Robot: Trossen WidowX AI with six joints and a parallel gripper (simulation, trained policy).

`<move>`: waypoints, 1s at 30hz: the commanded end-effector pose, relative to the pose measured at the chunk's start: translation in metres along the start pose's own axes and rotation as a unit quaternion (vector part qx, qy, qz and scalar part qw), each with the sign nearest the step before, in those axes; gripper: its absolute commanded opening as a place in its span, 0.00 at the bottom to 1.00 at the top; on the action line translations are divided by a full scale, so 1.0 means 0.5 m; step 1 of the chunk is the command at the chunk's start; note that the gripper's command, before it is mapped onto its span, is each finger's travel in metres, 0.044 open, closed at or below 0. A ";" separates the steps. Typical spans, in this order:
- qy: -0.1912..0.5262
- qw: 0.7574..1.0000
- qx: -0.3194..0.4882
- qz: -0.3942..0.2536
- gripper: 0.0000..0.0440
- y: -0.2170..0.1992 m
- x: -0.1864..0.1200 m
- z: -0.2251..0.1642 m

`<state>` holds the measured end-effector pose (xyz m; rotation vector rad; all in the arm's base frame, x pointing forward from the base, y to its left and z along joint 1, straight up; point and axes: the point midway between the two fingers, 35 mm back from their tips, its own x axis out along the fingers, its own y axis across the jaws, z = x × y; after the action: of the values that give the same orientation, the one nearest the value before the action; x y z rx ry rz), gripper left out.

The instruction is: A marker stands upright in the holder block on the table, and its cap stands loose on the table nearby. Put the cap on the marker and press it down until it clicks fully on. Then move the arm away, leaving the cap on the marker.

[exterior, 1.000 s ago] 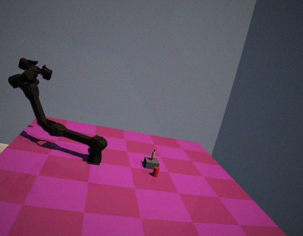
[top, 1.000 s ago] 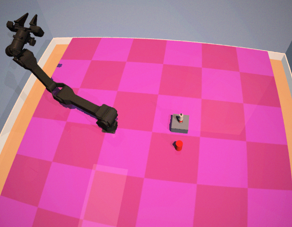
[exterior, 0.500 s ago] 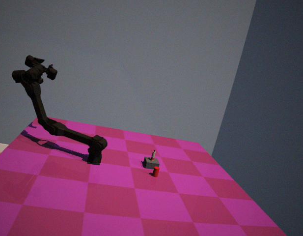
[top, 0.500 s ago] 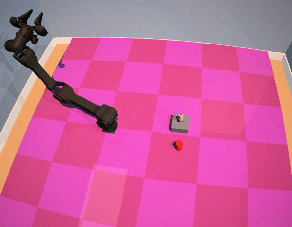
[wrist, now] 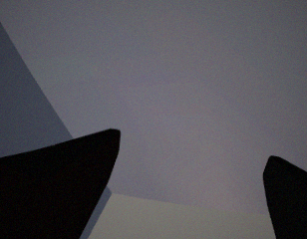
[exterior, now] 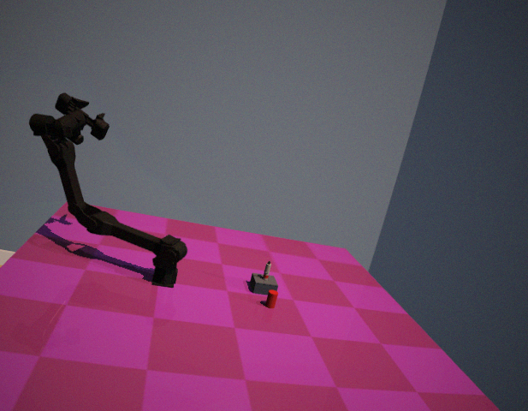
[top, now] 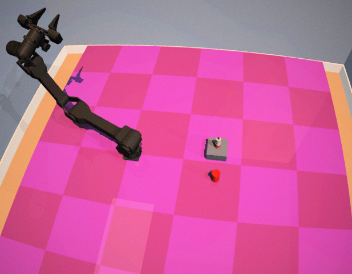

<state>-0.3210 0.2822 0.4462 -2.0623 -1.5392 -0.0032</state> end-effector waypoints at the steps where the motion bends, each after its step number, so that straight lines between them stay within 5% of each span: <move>1: 0.002 1.000 0.017 0.017 0.72 0.025 0.011 -0.026; 30: 0.008 0.992 0.092 0.087 0.73 0.139 0.036 -0.105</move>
<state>-0.2514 0.2676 0.4600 -2.0512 -1.3287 0.1471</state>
